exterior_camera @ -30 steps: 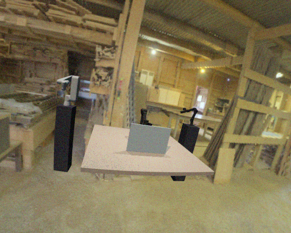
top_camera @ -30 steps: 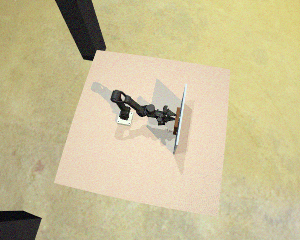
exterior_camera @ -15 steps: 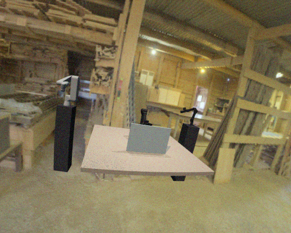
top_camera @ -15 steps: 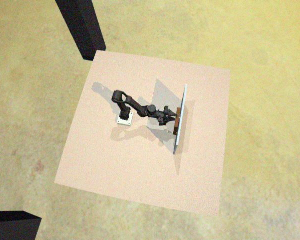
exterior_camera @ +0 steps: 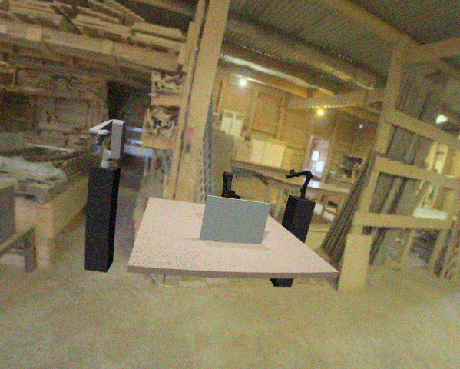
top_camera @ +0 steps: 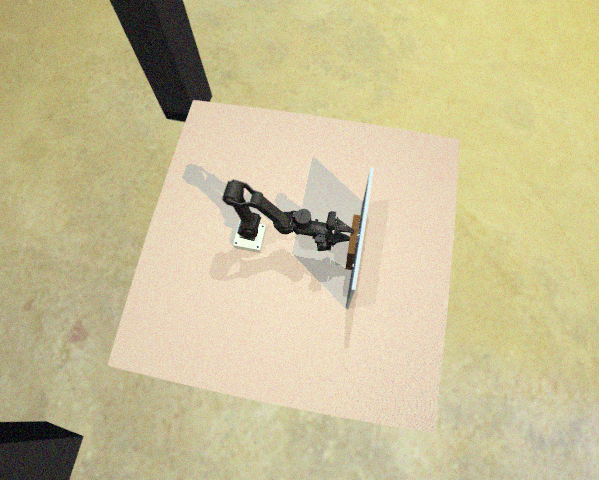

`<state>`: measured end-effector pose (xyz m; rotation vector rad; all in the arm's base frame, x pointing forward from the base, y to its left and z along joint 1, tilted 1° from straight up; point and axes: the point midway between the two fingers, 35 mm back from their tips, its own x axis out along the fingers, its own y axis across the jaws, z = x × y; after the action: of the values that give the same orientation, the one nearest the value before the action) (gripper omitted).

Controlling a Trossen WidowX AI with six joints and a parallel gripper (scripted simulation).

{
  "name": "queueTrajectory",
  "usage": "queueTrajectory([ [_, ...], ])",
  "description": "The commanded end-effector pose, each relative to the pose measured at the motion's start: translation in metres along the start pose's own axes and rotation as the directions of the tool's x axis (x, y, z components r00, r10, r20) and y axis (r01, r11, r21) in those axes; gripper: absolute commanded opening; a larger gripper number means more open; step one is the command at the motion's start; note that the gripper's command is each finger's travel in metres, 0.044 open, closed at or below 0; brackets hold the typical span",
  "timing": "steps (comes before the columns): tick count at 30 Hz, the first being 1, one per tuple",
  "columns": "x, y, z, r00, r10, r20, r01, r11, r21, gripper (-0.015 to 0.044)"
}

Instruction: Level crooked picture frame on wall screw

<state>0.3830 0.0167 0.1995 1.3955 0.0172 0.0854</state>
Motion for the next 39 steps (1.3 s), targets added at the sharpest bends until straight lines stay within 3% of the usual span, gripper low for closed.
queueTrajectory([
  [1, 0.0002, 0.0003, 0.0006, 1.000, 0.001, 0.004, -0.001, 1.000, 0.002, 0.0260],
  [6, 0.0004, 0.0005, 0.0010, 1.000, 0.001, 0.004, -0.001, 1.000, 0.002, 0.0260],
  [13, 0.0004, 0.0005, 0.0010, 1.000, 0.001, 0.004, -0.001, 1.000, 0.002, 0.0076],
  [21, 0.0004, 0.0005, 0.0010, 1.000, 0.001, 0.004, -0.001, 1.000, 0.002, 0.0000],
  [39, 0.0002, 0.0034, 0.0005, 1.000, 0.001, 0.004, -0.001, 1.000, 0.002, 0.0000],
])
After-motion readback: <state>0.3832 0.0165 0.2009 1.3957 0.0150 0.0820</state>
